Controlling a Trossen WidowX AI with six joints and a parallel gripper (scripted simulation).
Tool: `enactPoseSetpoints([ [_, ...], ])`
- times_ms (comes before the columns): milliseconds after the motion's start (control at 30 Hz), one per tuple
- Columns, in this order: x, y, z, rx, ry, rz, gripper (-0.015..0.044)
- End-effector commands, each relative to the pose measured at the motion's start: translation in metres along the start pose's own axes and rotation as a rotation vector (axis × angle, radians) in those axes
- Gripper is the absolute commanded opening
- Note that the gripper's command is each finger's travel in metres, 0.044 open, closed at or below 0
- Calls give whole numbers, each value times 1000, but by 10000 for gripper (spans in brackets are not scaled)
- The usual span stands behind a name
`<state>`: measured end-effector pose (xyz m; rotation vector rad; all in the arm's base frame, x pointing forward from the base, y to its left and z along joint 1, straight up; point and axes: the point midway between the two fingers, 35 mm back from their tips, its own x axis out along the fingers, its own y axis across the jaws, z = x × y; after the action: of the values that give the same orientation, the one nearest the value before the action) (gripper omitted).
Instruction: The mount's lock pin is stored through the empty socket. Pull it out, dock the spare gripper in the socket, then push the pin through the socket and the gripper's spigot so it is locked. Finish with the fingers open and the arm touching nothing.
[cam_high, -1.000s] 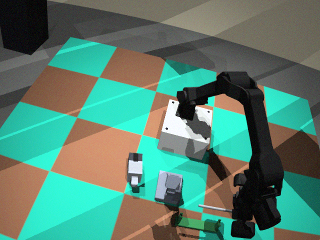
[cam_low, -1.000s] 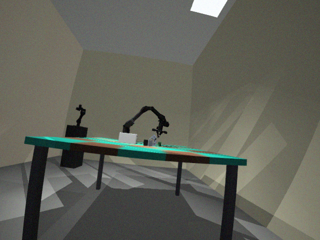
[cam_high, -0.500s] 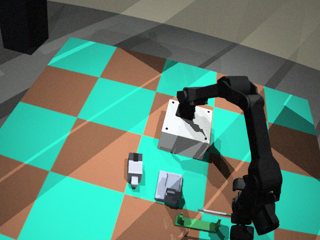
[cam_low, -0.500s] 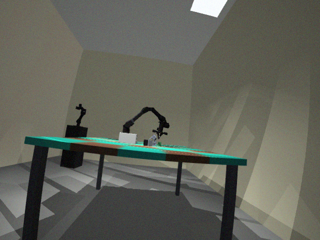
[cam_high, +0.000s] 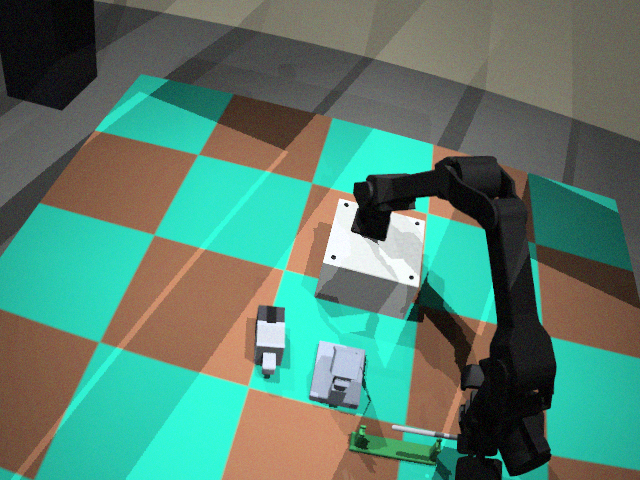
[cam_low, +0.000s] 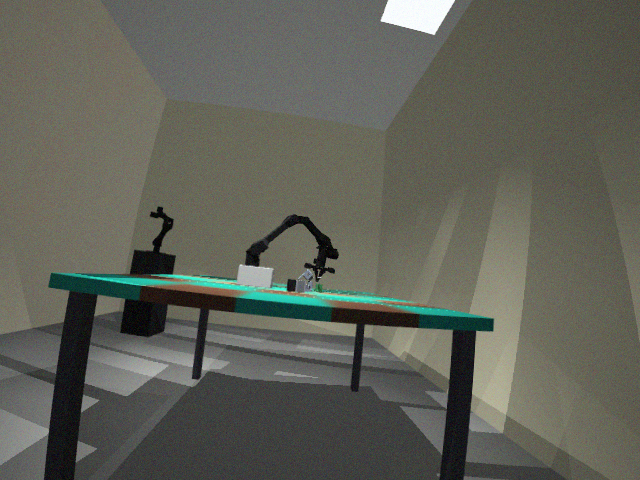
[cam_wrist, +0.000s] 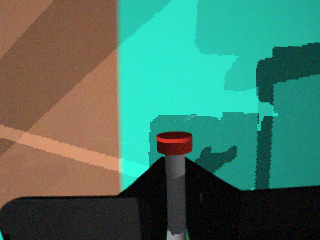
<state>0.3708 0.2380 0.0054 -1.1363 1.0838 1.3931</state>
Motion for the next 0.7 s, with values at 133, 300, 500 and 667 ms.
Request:
enactPoseSetpoints([
  [133,13,1,-3,3,0,-1,0],
  [300,20,0,-4,2,-2,-5,0],
  [500,29,0,-5,1,-5,-11,0],
  [667,32,-1,-6,0,-6,-13,0],
])
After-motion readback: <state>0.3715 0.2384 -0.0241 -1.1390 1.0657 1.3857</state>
